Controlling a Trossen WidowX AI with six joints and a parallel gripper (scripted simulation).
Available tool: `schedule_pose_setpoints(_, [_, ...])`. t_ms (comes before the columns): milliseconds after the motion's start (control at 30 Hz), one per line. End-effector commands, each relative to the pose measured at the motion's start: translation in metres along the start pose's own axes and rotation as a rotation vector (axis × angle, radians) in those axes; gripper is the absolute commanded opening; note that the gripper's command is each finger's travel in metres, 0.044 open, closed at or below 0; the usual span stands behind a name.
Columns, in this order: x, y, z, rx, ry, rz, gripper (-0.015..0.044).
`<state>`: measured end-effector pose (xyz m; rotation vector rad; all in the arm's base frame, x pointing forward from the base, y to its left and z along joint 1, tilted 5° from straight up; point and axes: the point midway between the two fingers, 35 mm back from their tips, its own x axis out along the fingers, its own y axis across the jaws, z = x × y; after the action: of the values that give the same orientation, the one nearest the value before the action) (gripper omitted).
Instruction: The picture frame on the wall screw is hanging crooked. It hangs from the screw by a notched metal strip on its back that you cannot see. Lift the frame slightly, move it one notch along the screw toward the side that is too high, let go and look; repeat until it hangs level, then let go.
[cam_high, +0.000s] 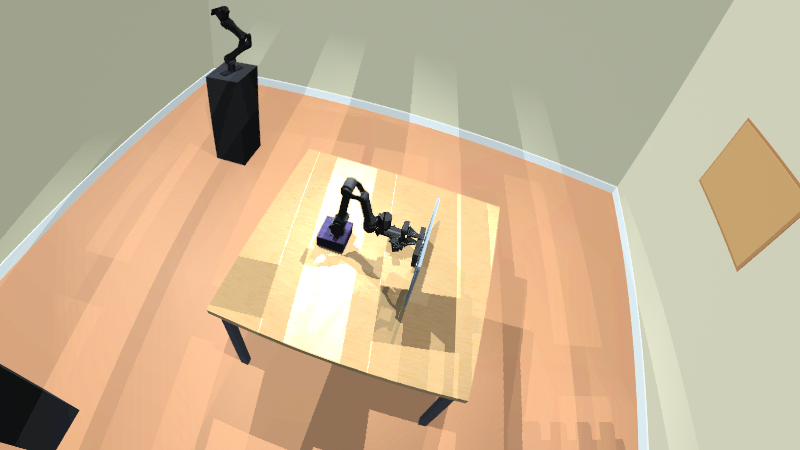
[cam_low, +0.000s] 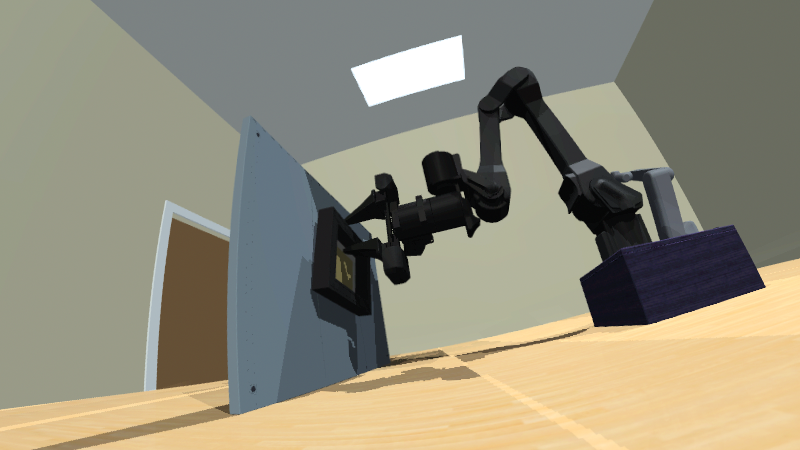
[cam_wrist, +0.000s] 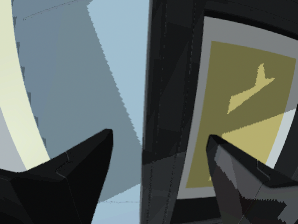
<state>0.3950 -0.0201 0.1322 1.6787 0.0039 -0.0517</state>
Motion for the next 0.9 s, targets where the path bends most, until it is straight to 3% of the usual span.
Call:
schedule_pose_setpoints(0, [0.0004,-0.002,0.0007,0.0,-0.003,-0.004,0.026])
schedule_pose_setpoints(200, [0.0004,-0.002,0.0007,0.0,-0.003,-0.004,0.026])
schedule_pose_setpoints(433, [0.0004,-0.002,0.0007,0.0,-0.003,-0.004,0.0076])
schedule_pose_setpoints(700, [0.0004,-0.002,0.0007,0.0,-0.003,-0.004,0.0003])
schedule_pose_setpoints(867, [0.0004,-0.002,0.0007,0.0,-0.003,-0.004,0.0])
